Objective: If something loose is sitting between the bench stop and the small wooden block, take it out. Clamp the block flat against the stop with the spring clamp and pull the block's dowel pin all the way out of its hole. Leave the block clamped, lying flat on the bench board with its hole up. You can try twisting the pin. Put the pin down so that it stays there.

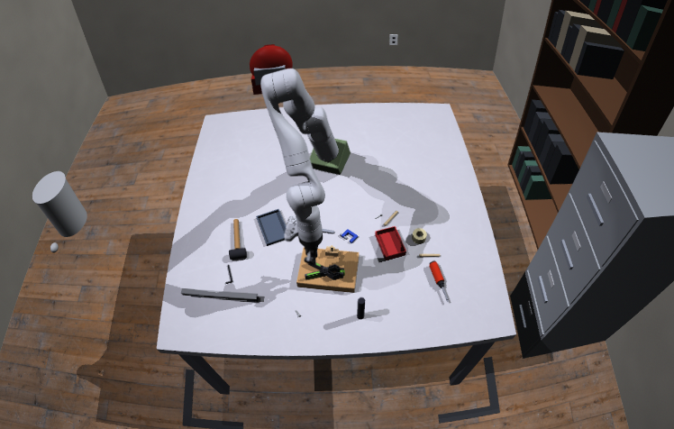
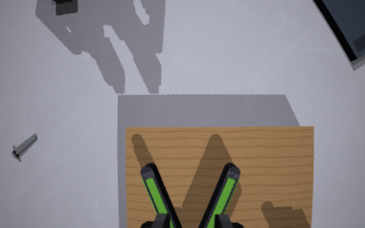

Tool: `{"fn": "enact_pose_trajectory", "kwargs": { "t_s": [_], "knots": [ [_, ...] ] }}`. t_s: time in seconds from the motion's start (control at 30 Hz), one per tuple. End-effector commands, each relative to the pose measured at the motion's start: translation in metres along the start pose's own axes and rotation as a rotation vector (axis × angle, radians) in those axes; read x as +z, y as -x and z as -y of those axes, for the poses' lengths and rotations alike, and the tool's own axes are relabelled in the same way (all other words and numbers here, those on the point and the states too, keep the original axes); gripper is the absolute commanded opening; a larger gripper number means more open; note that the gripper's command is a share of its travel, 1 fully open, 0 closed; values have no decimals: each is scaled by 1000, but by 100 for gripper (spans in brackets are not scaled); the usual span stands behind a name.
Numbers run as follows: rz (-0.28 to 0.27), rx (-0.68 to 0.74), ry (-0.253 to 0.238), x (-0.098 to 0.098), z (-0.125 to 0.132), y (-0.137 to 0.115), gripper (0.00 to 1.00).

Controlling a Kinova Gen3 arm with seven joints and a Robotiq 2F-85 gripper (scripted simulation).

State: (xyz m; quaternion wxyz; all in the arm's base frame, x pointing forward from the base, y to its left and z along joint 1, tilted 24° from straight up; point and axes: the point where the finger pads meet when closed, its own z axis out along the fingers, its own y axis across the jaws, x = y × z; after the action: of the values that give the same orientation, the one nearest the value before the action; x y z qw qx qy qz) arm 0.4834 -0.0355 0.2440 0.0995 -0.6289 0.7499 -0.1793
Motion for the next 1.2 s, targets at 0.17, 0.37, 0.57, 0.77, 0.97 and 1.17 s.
{"fn": "enact_pose_trajectory", "kwargs": {
  "t_s": [0.17, 0.37, 0.57, 0.77, 0.97, 1.17],
  "knots": [
    [1, -8, -2, -1, 1, 0, 34],
    [1, -11, -2, -1, 1, 0, 34],
    [1, -12, -2, -1, 1, 0, 34],
    [1, -12, -2, -1, 1, 0, 77],
    [1, -12, -2, -1, 1, 0, 77],
    [1, -12, -2, -1, 1, 0, 77]
  ]
}}
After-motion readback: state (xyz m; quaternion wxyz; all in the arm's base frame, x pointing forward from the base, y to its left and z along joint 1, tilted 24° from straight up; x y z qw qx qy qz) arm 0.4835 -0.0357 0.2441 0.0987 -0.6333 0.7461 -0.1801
